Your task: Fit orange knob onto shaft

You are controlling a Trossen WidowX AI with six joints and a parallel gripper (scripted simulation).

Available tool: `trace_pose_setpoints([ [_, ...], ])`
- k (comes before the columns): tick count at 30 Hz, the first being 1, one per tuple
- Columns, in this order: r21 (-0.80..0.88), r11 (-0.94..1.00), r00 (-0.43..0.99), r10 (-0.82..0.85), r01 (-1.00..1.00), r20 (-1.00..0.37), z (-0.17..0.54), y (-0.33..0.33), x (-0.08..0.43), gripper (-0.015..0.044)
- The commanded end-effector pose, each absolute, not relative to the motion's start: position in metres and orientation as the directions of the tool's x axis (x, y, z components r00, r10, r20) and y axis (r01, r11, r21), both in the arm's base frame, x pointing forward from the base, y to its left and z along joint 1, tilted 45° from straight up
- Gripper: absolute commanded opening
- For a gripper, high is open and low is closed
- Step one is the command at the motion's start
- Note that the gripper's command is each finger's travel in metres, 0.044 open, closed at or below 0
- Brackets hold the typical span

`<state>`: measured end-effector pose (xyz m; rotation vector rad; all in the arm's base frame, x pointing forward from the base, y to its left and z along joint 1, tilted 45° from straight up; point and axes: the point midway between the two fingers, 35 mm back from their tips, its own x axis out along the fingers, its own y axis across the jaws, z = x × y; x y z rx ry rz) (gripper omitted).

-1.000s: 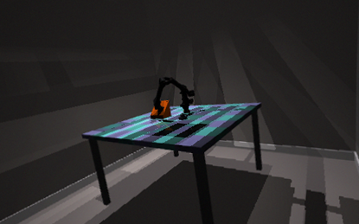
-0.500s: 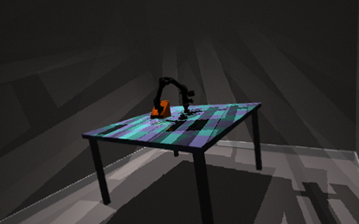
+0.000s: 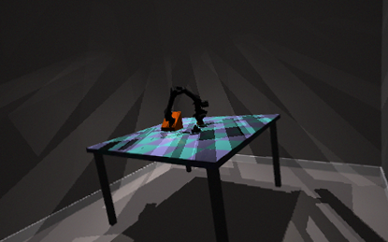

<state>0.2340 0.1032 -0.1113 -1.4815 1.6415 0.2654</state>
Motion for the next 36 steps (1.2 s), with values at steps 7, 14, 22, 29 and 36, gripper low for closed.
trace_pose_setpoints([
  [7,-0.298,0.17,0.1,-0.693,-0.939,-0.714,-0.1113,0.1037,0.2338,0.0181],
  [14,-0.298,0.17,0.101,-0.694,-0.939,-0.713,-0.1213,0.0937,0.2353,0.0181],
  [22,-0.297,0.177,0.096,-0.693,-0.938,-0.715,-0.1202,0.0952,0.2349,0.026],
  [29,-0.297,0.177,0.096,-0.693,-0.938,-0.715,-0.1202,0.0952,0.2349,0.026],
  [36,-0.297,0.177,0.096,-0.693,-0.938,-0.715,-0.1202,0.0952,0.2349,0.026],
])
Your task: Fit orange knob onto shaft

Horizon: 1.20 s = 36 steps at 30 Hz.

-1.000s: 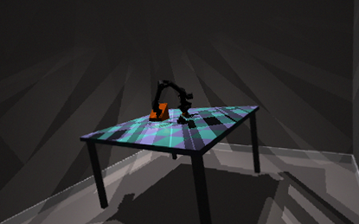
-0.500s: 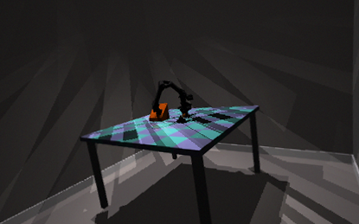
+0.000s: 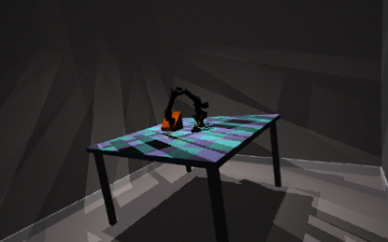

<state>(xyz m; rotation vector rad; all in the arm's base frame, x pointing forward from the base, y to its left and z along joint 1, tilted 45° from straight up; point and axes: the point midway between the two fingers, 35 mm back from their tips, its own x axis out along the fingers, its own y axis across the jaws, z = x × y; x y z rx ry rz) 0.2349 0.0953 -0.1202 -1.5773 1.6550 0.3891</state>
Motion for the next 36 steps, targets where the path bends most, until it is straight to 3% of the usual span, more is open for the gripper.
trace_pose_setpoints([
  [1,-0.297,0.177,0.096,-0.693,-0.938,-0.715,-0.12,0.095,0.235,0.026],
  [7,-0.297,0.177,0.096,-0.693,-0.938,-0.715,-0.12,0.095,0.235,0.026],
  [14,-0.297,0.177,0.096,-0.693,-0.938,-0.715,-0.12,0.095,0.235,0.044],
  [36,-0.295,0.176,0.096,-0.691,-0.939,-0.717,-0.077,0.138,0.229,0.044],
])
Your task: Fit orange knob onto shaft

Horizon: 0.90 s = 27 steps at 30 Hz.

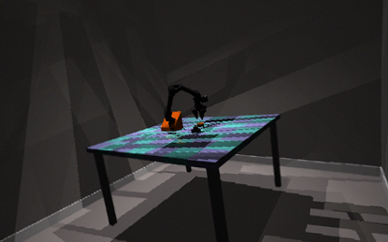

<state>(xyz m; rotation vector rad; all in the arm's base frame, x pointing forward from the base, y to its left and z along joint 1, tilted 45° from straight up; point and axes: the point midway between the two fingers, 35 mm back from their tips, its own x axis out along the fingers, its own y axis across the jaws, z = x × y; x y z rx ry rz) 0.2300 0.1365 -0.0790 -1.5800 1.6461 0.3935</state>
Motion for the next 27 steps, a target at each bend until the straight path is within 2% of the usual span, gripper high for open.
trace_pose_setpoints([
  [1,-0.295,0.176,0.096,-0.691,-0.939,-0.717,-0.077,0.138,0.229,0.044],
  [9,-0.296,0.171,0.1,-0.691,-0.94,-0.716,-0.082,0.154,0.232,0.044],
  [27,-0.297,0.171,0.101,-0.691,-0.939,-0.715,-0.109,0.128,0.236,0.044],
])
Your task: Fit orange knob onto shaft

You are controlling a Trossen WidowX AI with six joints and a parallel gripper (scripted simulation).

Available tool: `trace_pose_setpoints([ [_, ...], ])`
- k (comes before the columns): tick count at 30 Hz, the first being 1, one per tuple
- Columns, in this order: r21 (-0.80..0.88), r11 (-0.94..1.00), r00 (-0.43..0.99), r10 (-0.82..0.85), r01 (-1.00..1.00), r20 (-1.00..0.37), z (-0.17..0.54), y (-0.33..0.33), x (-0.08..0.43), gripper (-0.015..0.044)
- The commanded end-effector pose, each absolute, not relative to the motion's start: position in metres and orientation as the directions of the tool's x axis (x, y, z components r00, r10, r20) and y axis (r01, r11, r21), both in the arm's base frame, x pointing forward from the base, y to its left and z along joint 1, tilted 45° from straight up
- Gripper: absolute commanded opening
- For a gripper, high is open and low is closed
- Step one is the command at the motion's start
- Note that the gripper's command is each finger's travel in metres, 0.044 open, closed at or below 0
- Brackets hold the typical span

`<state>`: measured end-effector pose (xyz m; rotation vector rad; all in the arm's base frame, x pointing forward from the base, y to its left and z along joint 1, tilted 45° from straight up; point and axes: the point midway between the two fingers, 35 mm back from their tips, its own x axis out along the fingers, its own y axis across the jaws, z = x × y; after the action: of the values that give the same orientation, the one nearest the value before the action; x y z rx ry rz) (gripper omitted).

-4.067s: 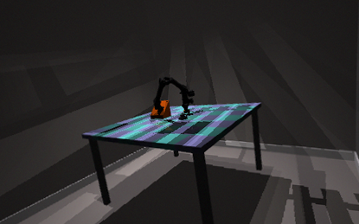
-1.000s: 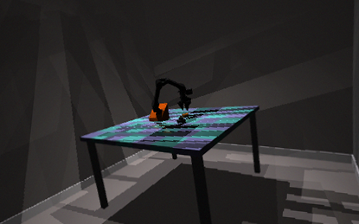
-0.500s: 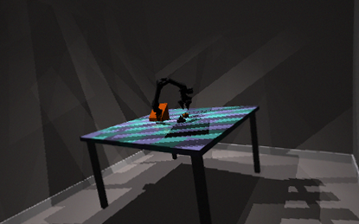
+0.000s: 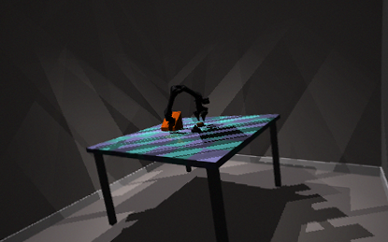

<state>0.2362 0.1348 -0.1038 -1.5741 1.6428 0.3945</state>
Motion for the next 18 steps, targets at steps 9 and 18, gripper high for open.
trace_pose_setpoints([
  [9,-0.297,0.171,0.1,-0.692,-0.94,-0.715,-0.119,0.117,0.237,0.044],
  [18,-0.298,0.171,0.101,-0.693,-0.939,-0.714,-0.129,0.107,0.239,0.044],
])
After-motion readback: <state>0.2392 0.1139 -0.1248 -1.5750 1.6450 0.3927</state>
